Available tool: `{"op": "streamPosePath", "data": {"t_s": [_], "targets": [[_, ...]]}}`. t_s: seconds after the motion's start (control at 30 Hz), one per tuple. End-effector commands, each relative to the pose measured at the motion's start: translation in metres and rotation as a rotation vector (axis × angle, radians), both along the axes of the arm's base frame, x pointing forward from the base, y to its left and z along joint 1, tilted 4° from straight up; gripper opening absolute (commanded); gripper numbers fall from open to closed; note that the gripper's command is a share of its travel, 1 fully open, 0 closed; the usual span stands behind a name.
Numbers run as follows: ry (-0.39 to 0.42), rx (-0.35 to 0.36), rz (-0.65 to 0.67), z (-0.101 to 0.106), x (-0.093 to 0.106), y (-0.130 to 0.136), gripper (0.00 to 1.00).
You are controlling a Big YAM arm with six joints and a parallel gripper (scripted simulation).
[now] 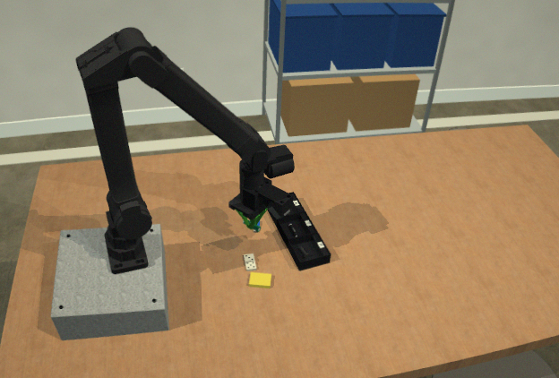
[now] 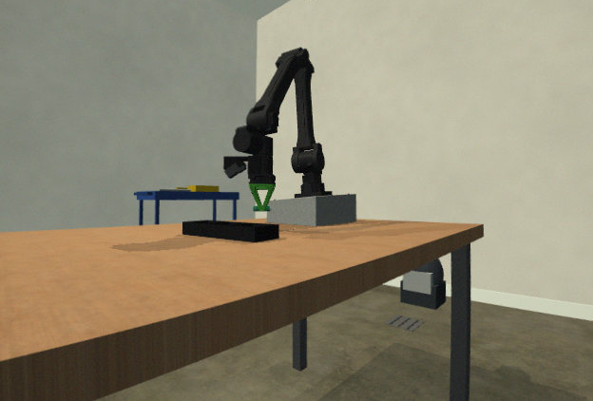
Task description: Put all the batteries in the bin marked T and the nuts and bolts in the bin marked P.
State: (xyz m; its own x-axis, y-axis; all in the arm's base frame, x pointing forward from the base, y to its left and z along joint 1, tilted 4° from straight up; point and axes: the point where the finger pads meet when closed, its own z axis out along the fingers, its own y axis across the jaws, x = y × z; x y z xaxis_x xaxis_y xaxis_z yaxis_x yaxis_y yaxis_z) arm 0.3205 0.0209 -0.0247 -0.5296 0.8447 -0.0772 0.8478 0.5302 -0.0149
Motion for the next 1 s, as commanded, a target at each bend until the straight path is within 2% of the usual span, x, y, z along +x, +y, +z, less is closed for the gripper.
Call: {"op": "streamPosePath", "data": {"t_s": [0.0, 0.13, 0.17, 0.23, 0.37, 0.5, 0.63, 0.7, 0.73, 0.87, 0.97], "targets": [[-0.029, 0.003, -0.006, 0.0, 0.017, 0.001, 0.08], [-0.03, 0.002, -0.001, 0.004, 0.015, 0.001, 0.08], [-0.047, 0.004, -0.003, 0.004, 0.033, -0.002, 0.08], [-0.023, 0.002, -0.001, 0.005, 0.039, -0.003, 0.08], [-0.024, 0.002, -0.001, 0.006, 0.06, -0.005, 0.08], [-0.038, 0.009, -0.209, 0.006, 0.084, -0.007, 0.08], [-0.043, 0.013, -0.31, 0.007, 0.108, -0.006, 0.08], [-0.043, 0.013, -0.31, 0.007, 0.108, -0.006, 0.08], [-0.05, 0.016, -0.375, 0.008, 0.114, -0.002, 0.08], [-0.054, 0.019, -0.472, 0.009, 0.138, -0.011, 0.08], [-0.064, 0.022, -0.547, 0.009, 0.143, -0.003, 0.08]]}}
